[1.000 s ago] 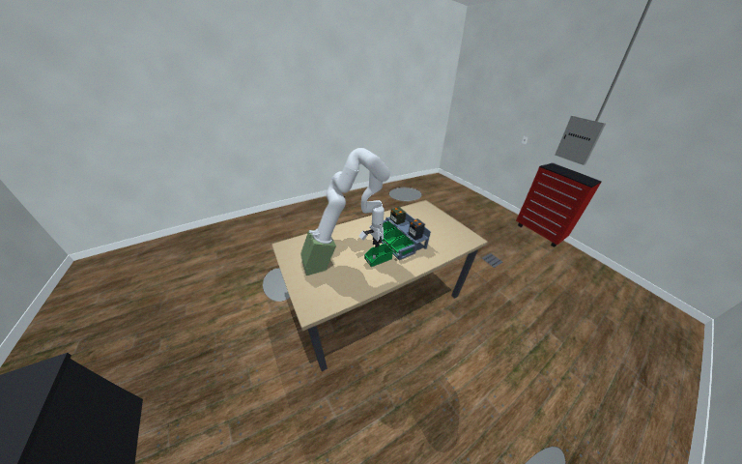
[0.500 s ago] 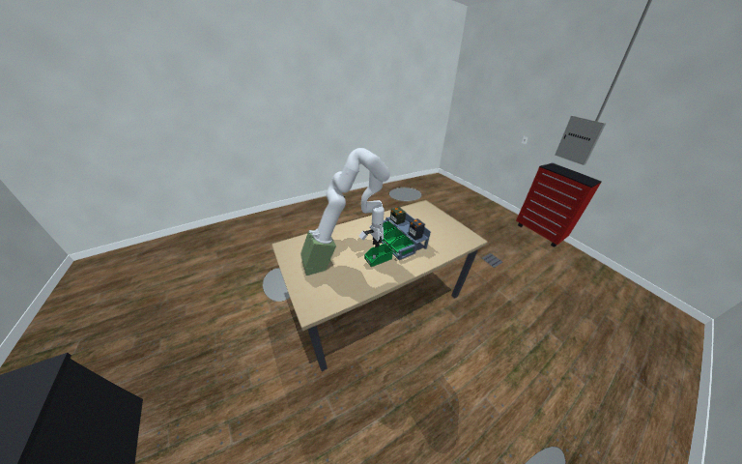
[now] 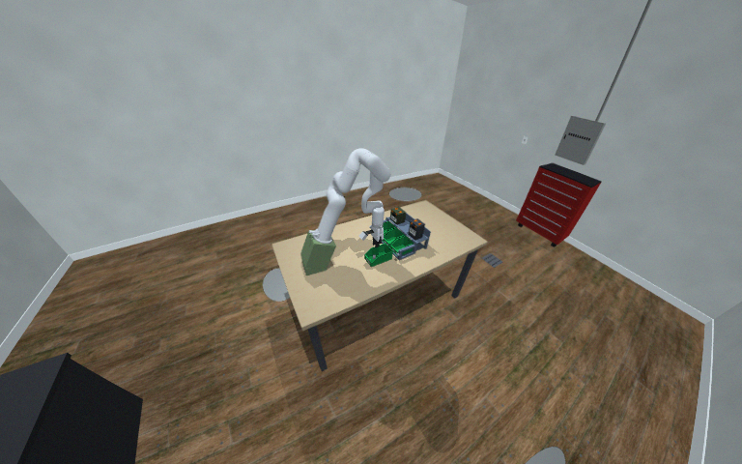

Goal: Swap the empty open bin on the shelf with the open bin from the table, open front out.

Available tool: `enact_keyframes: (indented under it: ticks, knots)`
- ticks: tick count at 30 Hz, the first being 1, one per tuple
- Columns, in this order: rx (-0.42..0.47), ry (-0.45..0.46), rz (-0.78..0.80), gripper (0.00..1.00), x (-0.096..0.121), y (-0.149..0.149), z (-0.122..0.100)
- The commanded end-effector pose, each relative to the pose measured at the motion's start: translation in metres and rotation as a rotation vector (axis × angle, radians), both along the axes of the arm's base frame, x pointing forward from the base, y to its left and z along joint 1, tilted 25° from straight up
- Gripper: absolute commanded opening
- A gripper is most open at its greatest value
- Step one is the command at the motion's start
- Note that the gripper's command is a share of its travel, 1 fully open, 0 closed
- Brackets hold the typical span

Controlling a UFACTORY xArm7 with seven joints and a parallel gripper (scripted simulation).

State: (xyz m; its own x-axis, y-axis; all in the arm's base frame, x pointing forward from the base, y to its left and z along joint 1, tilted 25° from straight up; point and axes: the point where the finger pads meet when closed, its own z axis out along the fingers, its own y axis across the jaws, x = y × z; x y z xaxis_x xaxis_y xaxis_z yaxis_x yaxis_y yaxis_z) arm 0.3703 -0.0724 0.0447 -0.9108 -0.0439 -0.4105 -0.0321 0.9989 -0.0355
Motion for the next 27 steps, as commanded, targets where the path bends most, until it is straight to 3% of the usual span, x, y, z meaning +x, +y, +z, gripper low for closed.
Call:
enact_keyframes:
  ticks: [1, 27]
  knots:
    - [-0.001, -0.004, 0.0, 0.26, 0.001, 0.0, 0.0]
    - [-0.001, -0.004, 0.0, 0.26, 0.014, -0.001, -0.029]
